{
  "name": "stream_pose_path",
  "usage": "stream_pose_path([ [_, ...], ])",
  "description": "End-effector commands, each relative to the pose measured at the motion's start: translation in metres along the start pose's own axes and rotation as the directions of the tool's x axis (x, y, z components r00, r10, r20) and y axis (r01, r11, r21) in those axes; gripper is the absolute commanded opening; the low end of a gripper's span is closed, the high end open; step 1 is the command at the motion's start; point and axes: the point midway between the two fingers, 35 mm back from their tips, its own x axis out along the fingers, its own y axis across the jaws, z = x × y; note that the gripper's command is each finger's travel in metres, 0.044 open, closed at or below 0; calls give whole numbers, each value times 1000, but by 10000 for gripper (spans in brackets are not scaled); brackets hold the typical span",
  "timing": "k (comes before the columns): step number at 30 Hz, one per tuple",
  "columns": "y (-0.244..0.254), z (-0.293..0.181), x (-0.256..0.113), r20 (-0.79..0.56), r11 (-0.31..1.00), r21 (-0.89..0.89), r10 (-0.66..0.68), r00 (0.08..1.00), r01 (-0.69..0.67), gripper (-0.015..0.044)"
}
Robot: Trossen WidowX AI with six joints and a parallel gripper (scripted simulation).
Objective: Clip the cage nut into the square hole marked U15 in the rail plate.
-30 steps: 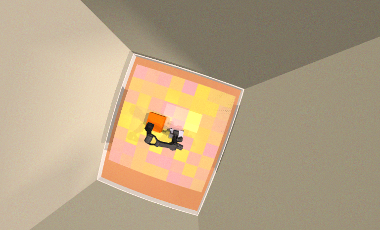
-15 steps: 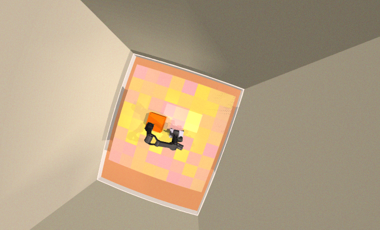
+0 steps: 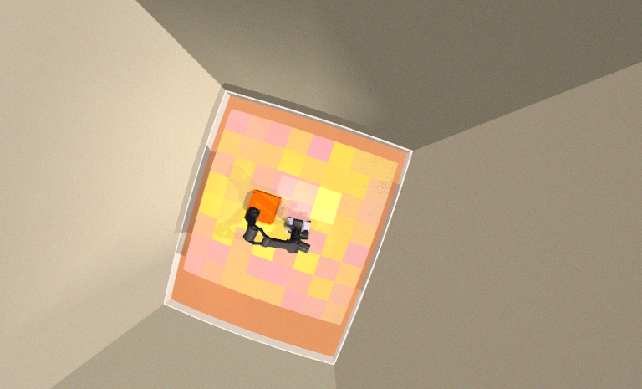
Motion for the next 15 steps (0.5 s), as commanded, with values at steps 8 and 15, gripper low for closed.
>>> stream_pose_path([
  [8,2,-1,-1,3,999,4,-41,999,41,35],
  [15,3,-1,0,3,999,5,-53,999,53,35],
])
